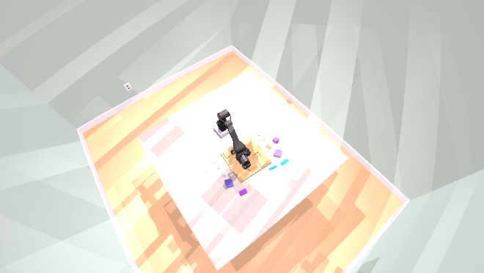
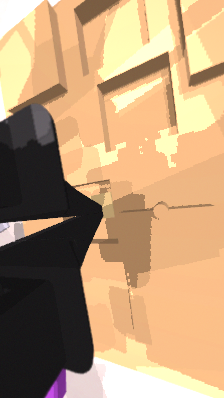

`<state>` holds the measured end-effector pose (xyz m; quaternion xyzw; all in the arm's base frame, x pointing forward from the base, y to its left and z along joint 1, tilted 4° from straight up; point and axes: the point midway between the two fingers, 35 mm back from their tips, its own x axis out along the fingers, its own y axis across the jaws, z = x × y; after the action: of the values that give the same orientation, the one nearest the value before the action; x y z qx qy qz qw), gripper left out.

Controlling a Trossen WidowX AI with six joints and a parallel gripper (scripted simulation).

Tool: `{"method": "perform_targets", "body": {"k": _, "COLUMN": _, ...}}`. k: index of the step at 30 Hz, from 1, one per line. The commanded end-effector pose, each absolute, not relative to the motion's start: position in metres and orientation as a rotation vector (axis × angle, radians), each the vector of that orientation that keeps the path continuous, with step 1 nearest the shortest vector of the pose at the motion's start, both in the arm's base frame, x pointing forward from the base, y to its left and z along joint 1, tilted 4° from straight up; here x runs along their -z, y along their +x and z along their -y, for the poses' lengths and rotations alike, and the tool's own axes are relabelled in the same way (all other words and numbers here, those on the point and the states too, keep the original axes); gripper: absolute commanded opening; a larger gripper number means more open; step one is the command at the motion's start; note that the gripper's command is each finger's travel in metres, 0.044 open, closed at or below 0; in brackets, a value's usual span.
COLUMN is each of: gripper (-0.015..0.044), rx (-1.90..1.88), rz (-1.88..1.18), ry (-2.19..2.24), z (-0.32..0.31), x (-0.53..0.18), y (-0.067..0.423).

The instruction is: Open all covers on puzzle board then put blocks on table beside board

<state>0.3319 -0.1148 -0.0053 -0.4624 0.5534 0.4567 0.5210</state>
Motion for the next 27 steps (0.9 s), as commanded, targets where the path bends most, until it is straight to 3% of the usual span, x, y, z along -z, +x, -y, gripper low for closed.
{"method": "perform_targets", "body": {"k": 1, "gripper": 0.0000, "rx": -1.108, "rz": -1.328, "ry": -1.104, "z": 0.114, "x": 0.011, "y": 0.328}}
{"method": "perform_targets", "body": {"k": 27, "gripper": 0.0000, "rx": -1.110, "rz": -1.326, "ry": -1.109, "z": 0.130, "x": 0.014, "y": 0.331}}
